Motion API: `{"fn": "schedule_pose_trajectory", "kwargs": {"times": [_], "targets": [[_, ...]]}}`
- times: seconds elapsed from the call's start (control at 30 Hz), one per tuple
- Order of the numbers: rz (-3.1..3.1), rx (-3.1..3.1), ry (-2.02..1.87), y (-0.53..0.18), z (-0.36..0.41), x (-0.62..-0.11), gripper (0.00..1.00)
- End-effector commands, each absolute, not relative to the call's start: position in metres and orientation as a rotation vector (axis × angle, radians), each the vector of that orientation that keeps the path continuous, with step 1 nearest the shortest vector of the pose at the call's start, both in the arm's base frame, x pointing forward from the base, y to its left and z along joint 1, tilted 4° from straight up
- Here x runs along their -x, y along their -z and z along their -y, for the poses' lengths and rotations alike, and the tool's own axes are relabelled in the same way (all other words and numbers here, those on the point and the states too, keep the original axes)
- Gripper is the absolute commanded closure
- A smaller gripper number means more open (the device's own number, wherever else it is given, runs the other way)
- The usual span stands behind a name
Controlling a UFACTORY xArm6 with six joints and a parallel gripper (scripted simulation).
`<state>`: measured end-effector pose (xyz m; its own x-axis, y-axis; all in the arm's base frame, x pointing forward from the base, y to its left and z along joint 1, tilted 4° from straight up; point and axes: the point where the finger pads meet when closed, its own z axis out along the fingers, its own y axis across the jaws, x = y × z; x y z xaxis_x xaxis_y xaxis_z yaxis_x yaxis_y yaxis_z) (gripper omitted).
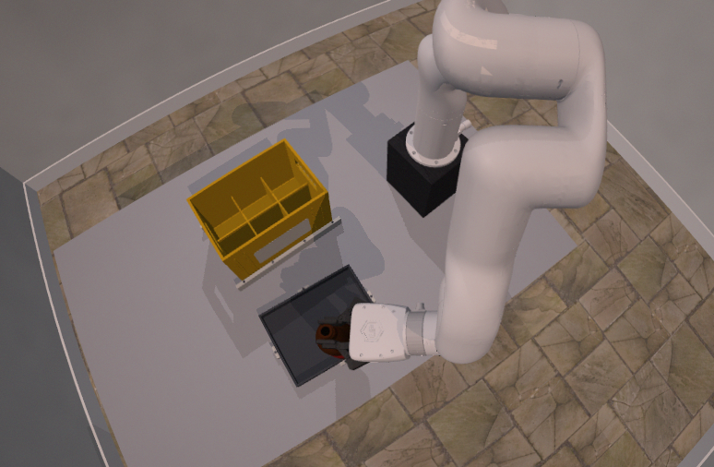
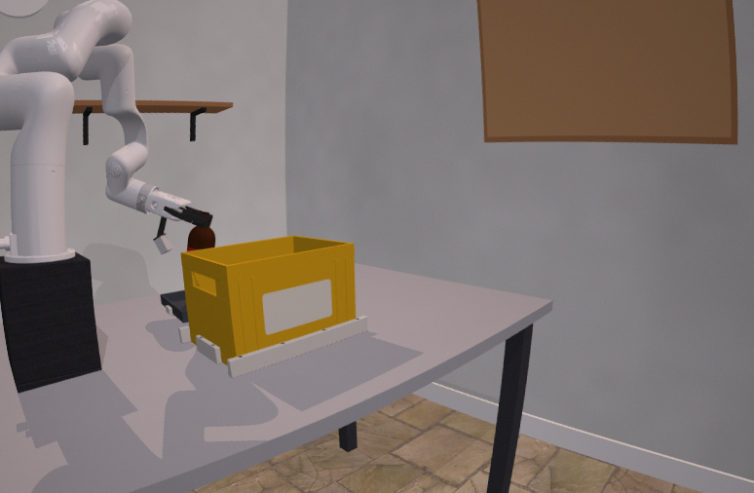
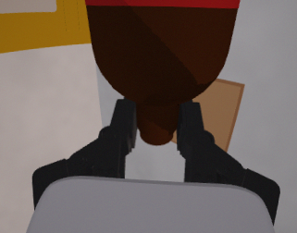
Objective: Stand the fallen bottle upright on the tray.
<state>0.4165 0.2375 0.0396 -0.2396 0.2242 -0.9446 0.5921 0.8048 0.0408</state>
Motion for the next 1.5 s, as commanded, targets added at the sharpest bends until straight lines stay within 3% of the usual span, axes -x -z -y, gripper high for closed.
{"fn": "schedule_pose_trajectory", "kwargs": {"times": [0.0,1.47], "targets": [[-1.8,-0.624,0.389,-0.0412,-0.2387,-0.4172,1.0],[-1.715,-0.598,0.413,-0.0407,-0.2389,-0.417,1.0]]}}
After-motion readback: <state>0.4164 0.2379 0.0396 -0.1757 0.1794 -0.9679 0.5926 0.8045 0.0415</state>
